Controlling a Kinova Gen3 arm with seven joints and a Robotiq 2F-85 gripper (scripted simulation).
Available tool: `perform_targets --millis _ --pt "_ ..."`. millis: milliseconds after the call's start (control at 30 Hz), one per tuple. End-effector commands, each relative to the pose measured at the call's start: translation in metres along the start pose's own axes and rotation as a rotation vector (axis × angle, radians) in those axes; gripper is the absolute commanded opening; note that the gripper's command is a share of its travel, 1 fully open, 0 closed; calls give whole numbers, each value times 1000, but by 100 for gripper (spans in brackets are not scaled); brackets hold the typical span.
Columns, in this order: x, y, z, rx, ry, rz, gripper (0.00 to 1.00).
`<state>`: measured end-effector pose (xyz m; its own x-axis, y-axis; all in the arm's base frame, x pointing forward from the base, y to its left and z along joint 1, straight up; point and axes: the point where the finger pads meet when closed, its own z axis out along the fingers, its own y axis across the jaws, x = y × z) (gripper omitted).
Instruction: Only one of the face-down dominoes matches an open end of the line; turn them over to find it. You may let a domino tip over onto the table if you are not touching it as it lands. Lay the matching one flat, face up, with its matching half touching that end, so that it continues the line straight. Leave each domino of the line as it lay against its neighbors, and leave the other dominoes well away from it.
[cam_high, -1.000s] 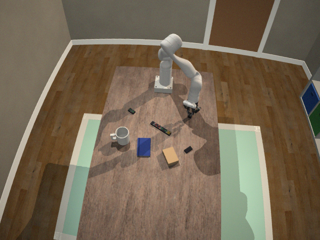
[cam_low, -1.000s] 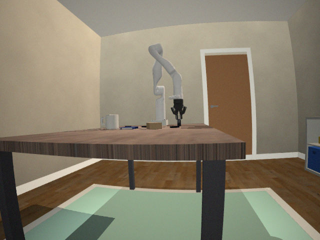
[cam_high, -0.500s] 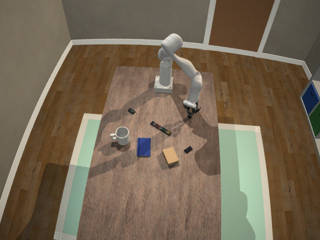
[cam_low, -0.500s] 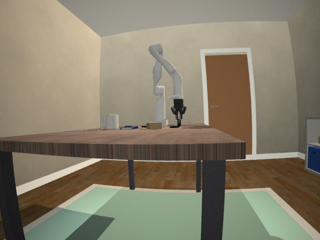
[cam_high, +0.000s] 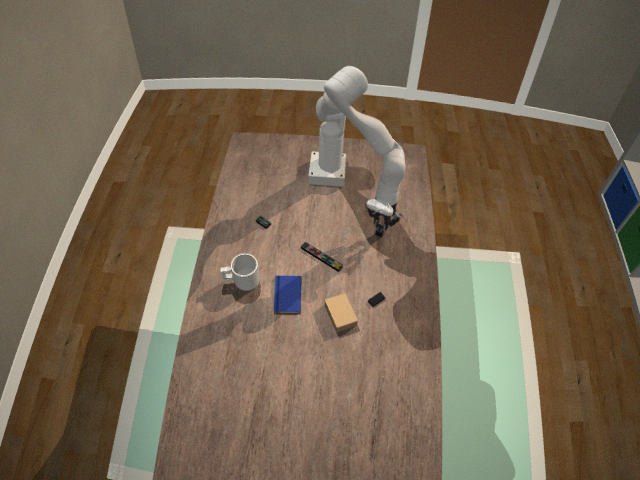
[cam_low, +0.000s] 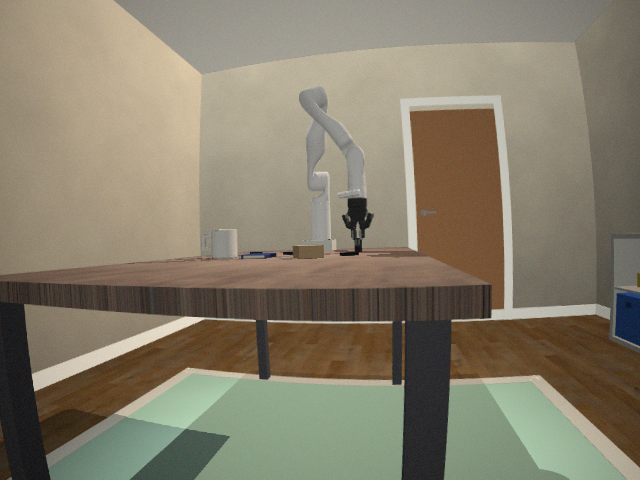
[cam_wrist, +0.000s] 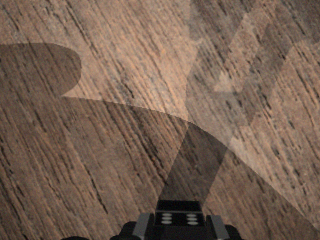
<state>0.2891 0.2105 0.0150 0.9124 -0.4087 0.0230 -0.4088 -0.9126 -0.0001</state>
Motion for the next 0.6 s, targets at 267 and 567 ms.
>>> perform_targets --millis 267,567 --pt "-1 0 0 1 16 0 34" --pt "-2 0 0 1 28 0 34"
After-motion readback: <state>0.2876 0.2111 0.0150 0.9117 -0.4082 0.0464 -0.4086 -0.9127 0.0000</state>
